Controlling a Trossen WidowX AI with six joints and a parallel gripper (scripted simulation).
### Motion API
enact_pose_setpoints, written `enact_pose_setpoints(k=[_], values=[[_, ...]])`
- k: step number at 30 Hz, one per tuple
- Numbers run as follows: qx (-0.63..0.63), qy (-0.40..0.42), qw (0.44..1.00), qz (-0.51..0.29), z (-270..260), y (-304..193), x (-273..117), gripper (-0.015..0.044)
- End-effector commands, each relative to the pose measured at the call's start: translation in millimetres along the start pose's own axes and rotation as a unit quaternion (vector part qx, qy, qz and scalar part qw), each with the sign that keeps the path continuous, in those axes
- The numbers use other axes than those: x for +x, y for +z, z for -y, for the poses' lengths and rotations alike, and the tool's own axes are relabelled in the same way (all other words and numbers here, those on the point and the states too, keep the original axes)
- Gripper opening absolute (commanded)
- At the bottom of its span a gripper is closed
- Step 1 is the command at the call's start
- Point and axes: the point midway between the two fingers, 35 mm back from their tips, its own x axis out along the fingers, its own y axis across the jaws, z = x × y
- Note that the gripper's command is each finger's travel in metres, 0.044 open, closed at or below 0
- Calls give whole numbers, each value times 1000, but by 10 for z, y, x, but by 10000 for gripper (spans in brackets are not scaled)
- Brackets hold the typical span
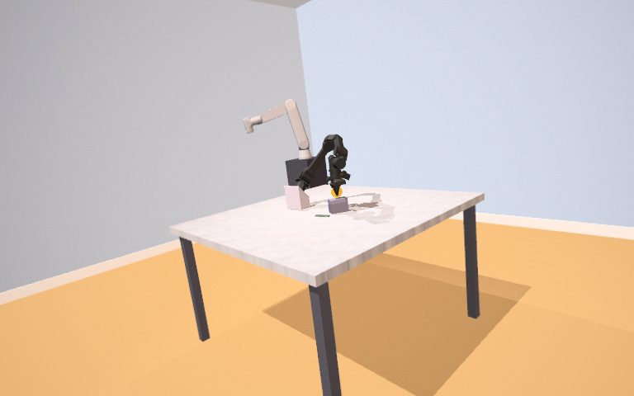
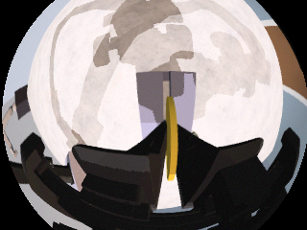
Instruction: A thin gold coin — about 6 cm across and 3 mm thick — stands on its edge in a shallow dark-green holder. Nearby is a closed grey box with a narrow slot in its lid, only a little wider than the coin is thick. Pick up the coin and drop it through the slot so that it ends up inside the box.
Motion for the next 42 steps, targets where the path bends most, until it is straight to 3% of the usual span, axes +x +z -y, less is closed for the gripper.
enact_pose_setpoints(k=[1,9,15,24,35,38,42], values=[[3,1,1000,3,-1,4,24,0],[3,1,1000,3,-4,4,59,0],[0,0,1000,0,0,0,39,157],[0,0,1000,0,0,0,39,161],[1,1,1000,0,-4,-6,-234,440],[4,4,1000,2,-39,-12,-552,440],[4,4,1000,3,-43,-12,-577,440]])
